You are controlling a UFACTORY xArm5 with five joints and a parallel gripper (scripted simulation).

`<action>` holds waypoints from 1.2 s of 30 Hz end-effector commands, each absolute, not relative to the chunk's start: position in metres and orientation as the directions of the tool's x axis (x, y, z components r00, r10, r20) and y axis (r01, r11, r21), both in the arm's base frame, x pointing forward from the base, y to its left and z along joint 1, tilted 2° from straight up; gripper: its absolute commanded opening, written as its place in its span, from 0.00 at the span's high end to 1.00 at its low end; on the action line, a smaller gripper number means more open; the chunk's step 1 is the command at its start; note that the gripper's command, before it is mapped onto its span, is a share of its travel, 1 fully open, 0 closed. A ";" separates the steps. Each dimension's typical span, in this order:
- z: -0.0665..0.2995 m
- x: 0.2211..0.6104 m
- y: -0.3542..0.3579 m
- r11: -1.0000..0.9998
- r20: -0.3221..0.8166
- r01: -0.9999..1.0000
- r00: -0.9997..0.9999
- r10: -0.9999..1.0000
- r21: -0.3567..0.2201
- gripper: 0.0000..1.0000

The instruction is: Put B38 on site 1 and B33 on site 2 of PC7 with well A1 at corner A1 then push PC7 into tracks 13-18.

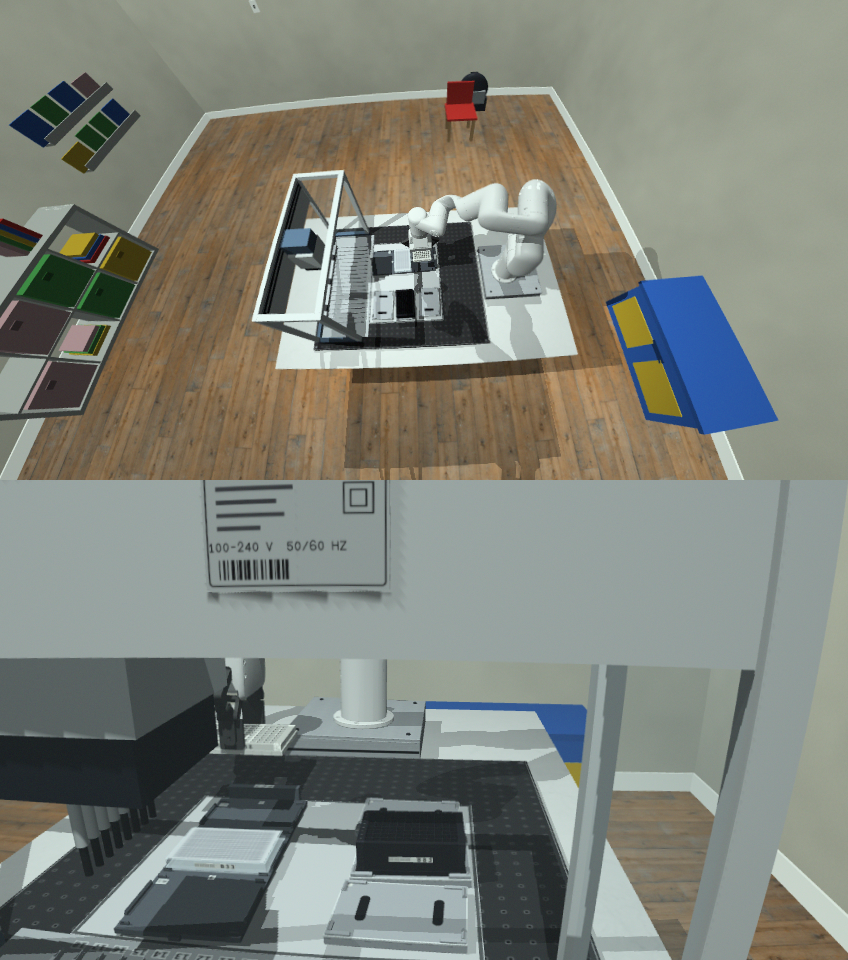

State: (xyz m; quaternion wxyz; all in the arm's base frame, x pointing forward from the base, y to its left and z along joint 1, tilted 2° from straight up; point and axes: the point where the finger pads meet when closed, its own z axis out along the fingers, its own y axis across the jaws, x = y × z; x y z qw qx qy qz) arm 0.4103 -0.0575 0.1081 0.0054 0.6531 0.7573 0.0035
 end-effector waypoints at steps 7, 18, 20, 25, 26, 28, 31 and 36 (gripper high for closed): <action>0.104 0.412 -0.058 0.147 0.017 0.989 -0.147 0.989 0.022 1.00; 0.089 0.412 -0.057 0.147 0.017 0.989 -0.147 0.989 0.022 1.00; 0.086 0.412 -0.057 0.147 0.017 0.989 -0.147 0.989 0.022 1.00; 0.078 0.412 -0.057 0.147 0.017 0.989 -0.147 0.989 0.022 1.00; 0.076 0.412 -0.057 0.147 0.017 0.989 -0.147 0.989 0.022 1.00; 0.076 0.412 -0.057 0.147 0.017 0.989 -0.147 0.989 0.022 1.00; 0.071 0.412 -0.057 0.147 0.017 0.989 -0.147 0.989 0.022 1.00; 0.063 0.412 -0.057 0.147 0.017 0.989 -0.147 0.989 0.022 1.00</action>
